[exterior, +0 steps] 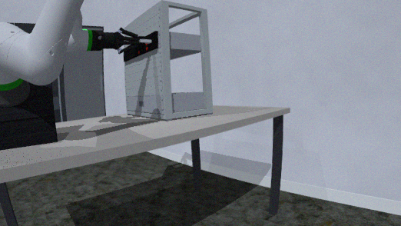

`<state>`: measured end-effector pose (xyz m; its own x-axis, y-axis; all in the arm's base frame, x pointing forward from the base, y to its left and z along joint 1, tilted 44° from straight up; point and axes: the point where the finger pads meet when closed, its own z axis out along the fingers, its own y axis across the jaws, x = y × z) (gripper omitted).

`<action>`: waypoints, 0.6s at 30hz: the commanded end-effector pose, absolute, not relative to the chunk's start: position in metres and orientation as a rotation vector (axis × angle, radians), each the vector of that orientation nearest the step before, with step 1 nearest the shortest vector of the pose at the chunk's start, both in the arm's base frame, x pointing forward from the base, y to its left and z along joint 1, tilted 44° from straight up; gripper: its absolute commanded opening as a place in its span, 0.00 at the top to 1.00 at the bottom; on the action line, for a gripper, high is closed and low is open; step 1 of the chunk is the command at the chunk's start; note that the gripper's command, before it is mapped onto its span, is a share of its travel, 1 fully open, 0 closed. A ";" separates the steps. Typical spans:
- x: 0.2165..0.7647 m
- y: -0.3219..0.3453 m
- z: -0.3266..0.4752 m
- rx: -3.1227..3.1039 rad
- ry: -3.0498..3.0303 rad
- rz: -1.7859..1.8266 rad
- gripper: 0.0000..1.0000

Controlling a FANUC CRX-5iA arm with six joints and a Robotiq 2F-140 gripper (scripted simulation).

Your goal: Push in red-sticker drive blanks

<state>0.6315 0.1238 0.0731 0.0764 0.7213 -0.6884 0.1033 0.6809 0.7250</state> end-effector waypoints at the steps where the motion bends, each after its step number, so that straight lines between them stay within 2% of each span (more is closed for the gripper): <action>1: 0.632 0.124 0.073 0.732 1.444 0.531 1.00; 12: 0.630 0.124 0.073 0.732 1.444 0.531 1.00; 18: 0.609 0.127 0.074 0.732 1.444 0.531 1.00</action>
